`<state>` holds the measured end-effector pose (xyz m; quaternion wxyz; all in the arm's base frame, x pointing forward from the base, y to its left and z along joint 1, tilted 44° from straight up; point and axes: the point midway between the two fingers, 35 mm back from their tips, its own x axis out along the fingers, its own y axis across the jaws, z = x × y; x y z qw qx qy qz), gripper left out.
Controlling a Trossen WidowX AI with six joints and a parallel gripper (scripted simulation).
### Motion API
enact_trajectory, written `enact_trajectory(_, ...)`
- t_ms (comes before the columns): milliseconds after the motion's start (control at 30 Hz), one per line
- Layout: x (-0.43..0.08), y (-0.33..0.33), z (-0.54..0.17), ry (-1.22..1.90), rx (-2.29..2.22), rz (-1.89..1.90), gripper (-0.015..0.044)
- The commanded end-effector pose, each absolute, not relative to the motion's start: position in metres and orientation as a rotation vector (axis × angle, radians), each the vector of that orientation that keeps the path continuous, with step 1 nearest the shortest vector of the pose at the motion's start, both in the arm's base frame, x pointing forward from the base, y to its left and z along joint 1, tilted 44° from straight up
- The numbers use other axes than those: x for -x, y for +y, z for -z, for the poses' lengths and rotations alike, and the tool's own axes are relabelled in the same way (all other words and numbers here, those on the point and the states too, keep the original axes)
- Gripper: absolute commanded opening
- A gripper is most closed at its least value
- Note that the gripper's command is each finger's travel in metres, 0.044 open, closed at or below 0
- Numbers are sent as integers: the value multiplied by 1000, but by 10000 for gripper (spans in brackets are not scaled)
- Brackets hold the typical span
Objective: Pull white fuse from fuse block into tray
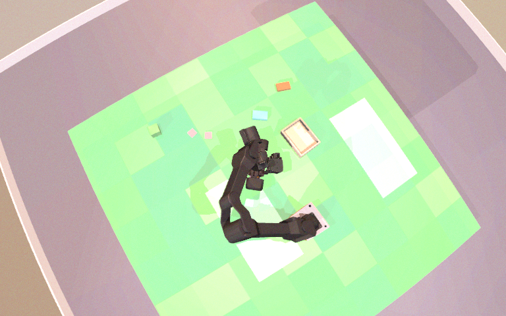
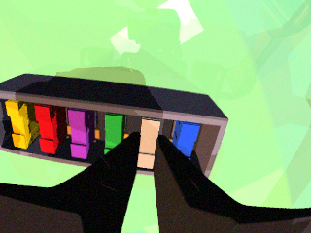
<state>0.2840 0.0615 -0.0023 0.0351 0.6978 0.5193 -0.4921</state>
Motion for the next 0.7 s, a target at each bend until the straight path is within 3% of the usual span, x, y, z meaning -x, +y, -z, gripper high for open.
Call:
enact_trajectory(0,-285,60,0,1596,-2143,1507,0)
enact_trajectory(667,-285,53,-6,1596,-2144,1508,0)
